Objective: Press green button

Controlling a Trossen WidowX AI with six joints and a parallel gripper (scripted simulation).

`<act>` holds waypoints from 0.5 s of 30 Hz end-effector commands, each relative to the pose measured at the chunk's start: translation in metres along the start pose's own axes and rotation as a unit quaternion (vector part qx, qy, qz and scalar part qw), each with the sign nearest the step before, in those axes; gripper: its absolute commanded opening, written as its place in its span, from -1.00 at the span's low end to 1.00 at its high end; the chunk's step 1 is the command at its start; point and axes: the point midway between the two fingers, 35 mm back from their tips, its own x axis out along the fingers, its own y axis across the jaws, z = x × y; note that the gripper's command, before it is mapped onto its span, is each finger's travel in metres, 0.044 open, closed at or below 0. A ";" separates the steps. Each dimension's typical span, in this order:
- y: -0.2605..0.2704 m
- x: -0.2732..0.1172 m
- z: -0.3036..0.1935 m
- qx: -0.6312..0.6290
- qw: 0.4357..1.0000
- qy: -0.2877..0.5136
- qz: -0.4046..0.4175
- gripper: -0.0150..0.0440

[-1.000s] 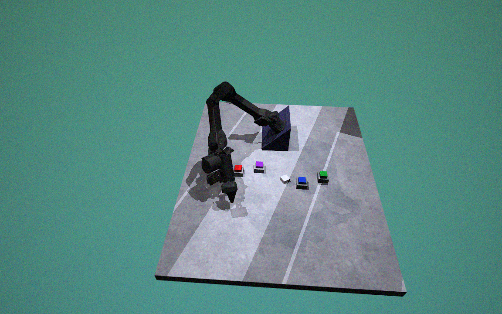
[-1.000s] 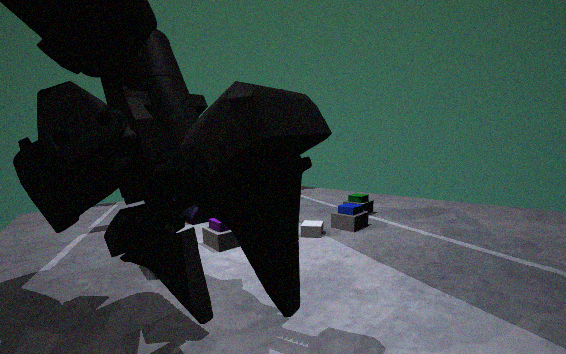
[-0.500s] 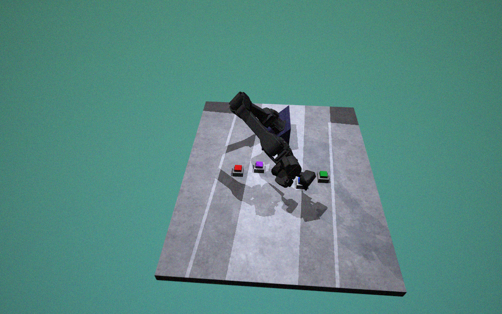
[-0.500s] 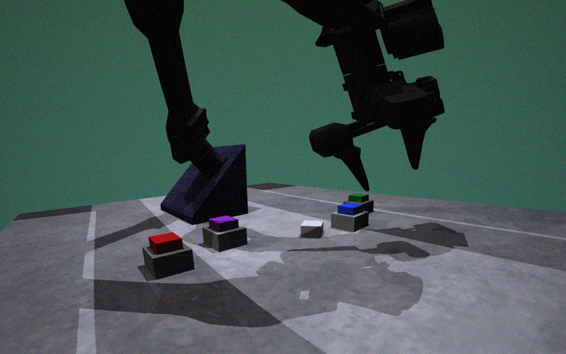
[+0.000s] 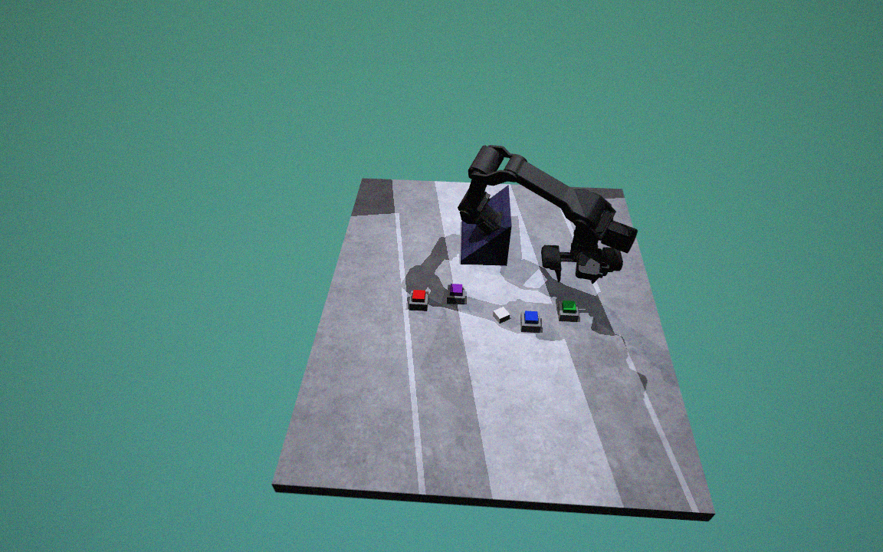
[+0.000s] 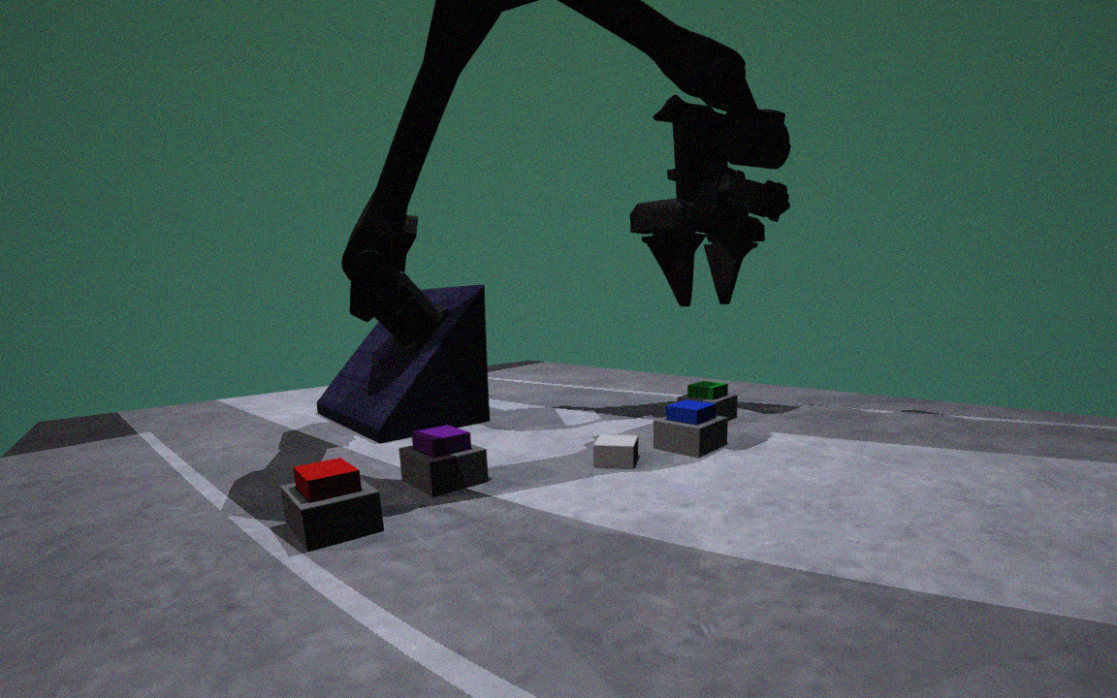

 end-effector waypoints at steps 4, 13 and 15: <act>0.000 0.035 0.003 -0.008 1.000 -0.003 -0.006 0.42; -0.002 0.060 0.002 0.002 1.000 -0.003 -0.007 -0.38; -0.002 0.060 0.002 0.002 1.000 -0.003 -0.007 -0.42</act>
